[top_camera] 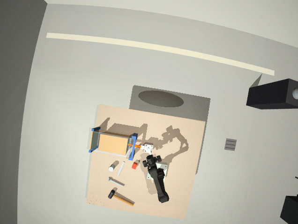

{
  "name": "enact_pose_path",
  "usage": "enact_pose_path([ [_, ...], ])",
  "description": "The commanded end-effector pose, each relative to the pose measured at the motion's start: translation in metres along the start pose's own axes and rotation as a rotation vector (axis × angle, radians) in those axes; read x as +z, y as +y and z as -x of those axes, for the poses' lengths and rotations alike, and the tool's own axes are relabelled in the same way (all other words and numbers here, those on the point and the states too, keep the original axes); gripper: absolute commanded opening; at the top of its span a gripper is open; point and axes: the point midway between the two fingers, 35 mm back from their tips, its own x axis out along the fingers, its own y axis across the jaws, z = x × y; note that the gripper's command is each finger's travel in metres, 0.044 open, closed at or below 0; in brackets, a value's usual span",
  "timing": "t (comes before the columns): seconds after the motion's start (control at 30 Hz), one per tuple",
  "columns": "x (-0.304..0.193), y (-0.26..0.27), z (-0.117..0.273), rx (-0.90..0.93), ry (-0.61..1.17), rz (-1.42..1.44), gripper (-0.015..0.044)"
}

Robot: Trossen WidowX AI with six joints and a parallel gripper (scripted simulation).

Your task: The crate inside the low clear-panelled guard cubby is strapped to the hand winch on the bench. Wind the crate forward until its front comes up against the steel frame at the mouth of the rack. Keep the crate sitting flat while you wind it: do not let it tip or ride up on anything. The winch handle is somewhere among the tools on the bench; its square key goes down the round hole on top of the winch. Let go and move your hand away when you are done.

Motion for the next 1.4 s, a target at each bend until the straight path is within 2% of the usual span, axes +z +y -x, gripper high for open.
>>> enact_pose_path([
  [0.0, -0.006, -0.023, -0.011, -0.068, 0.045, -0.027, 0.0000],
  [1.37, 0.016, -0.064, -0.009, -0.072, 0.043, -0.027, 0.0000],
])
